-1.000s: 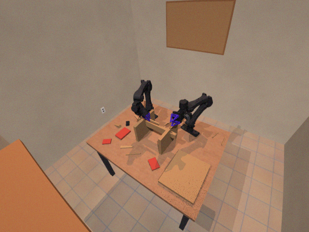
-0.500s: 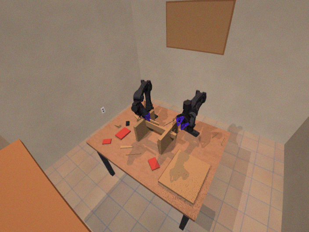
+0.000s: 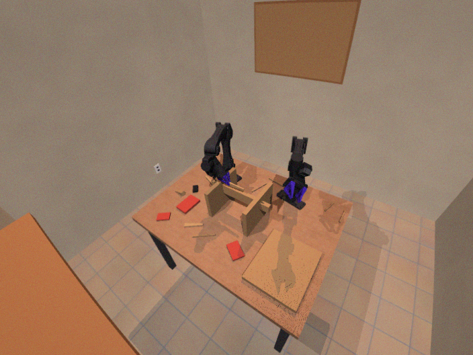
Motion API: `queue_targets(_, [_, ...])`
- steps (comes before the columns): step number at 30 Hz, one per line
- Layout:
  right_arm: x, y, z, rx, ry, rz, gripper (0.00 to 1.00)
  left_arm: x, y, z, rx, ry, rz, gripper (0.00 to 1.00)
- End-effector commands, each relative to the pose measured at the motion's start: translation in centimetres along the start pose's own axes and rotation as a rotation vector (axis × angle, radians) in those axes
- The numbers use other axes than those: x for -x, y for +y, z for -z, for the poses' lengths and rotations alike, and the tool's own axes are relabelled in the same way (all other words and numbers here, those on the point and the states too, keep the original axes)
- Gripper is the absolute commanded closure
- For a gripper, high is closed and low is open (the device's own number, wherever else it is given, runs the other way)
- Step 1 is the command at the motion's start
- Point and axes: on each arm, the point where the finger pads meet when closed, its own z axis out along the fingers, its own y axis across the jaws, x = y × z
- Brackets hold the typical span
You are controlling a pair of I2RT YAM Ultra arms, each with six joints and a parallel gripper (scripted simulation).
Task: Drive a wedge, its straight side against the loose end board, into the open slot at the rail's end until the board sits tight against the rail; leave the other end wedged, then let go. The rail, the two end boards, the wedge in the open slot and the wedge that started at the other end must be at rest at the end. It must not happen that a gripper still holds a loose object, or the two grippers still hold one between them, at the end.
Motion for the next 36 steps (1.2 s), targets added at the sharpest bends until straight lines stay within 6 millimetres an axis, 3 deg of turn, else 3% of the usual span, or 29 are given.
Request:
queue_targets(1, [-1.3,0.2,1.9,0.047,0.031,0.032,0.99,1.9,0.9,-0.8,0.022,-0.009,-0.141,0.57])
queue_targets(13, [-1.3,0.2,1.9,0.047,0.031,0.032,0.99,7.5,7.9,-1.7,0.209,-0.055,-0.468,0.57])
queue_targets(20, [-1.3,0.2,1.9,0.047,0.031,0.032,0.99,9.0,9.9,-1.5,0.266,-0.061,-0.532,0.57])
queue_targets(23, [-1.3,0.2,1.9,0.047,0.031,0.032,0.99,9.8,9.1,-0.7,0.262,-0.097,-0.496,0.57])
queue_targets(24, [-1.8,0.8,0.2,0.021,0.031,0.087,0.99,9.8,10.0,-1.0,0.286,-0.094,-0.475,0.57])
queue_targets(29, [-3.6,1.4,0.1,0.046,0.030,0.378,0.99,9.7,9.4,-1.2,0.270,-0.094,-0.476,0.57])
queue_targets(32, [-4.3,1.5,0.1,0.044,0.031,0.419,0.99,9.5,9.5,-1.2,0.271,-0.090,-0.475,0.57])
queue_targets(36, [-6.1,1.3,-0.2,0.039,0.032,0.675,0.99,9.4,9.5,-1.2,0.271,-0.087,-0.475,0.57])
